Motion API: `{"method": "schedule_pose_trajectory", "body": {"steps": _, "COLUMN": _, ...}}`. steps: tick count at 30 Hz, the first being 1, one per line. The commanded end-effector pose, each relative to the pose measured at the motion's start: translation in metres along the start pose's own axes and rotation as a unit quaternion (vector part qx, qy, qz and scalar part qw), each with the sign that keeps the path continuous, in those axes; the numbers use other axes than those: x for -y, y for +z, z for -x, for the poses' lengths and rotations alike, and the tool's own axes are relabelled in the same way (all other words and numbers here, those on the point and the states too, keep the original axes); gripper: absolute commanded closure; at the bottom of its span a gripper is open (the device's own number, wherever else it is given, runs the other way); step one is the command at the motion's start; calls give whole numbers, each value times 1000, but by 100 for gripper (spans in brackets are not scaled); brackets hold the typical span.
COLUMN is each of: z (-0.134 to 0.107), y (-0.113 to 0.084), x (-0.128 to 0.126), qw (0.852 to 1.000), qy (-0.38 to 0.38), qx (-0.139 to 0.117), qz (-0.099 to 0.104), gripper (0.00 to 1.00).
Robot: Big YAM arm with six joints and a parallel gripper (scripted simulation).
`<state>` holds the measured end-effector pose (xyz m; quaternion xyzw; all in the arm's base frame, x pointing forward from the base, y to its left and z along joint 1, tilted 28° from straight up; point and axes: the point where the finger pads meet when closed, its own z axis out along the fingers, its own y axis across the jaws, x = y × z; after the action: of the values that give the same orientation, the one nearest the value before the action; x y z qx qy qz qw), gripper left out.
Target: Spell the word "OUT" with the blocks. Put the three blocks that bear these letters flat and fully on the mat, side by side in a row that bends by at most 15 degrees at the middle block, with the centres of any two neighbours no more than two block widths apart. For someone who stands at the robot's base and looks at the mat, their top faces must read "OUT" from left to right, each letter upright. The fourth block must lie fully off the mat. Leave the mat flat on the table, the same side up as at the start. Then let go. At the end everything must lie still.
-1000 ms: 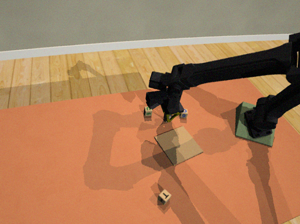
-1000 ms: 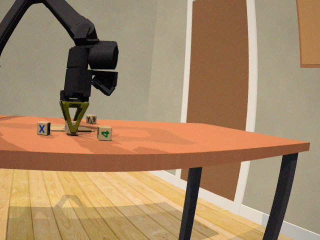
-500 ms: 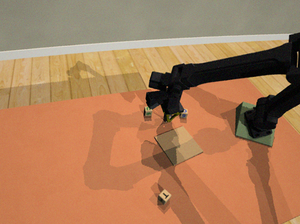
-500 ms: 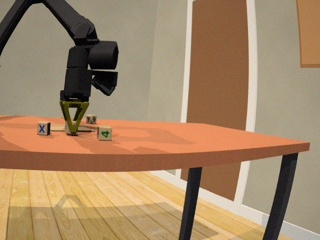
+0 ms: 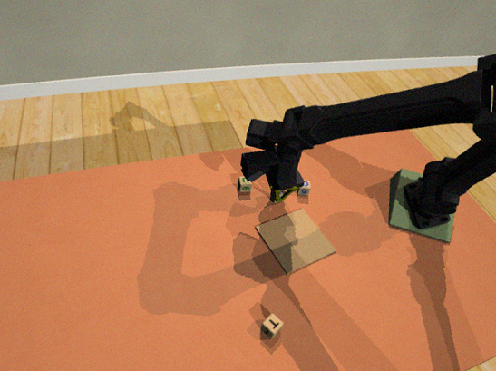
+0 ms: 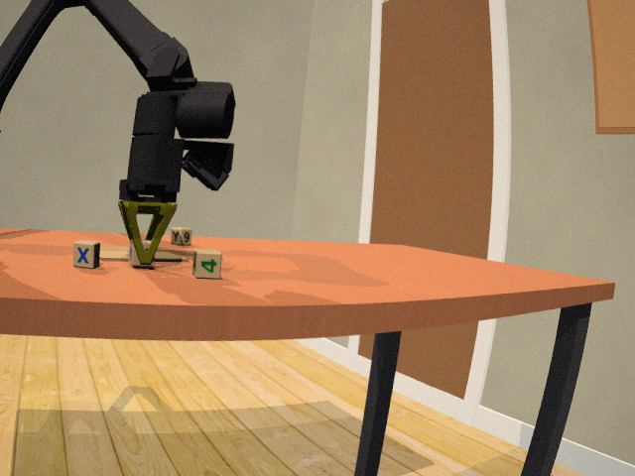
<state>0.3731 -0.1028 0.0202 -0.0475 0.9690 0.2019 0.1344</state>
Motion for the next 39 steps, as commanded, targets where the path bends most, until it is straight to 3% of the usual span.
{"method": "schedule_pose_trajectory", "body": {"steps": 1, "z": 10, "y": 1, "x": -2, "qw": 1000, "qy": -6, "qx": 3, "qz": -1, "gripper": 75}}
{"method": "schedule_pose_trajectory", "body": {"steps": 39, "z": 15, "y": -2, "x": -1, "qw": 1000, "qy": -9, "qx": 6, "qz": -3, "gripper": 75}}
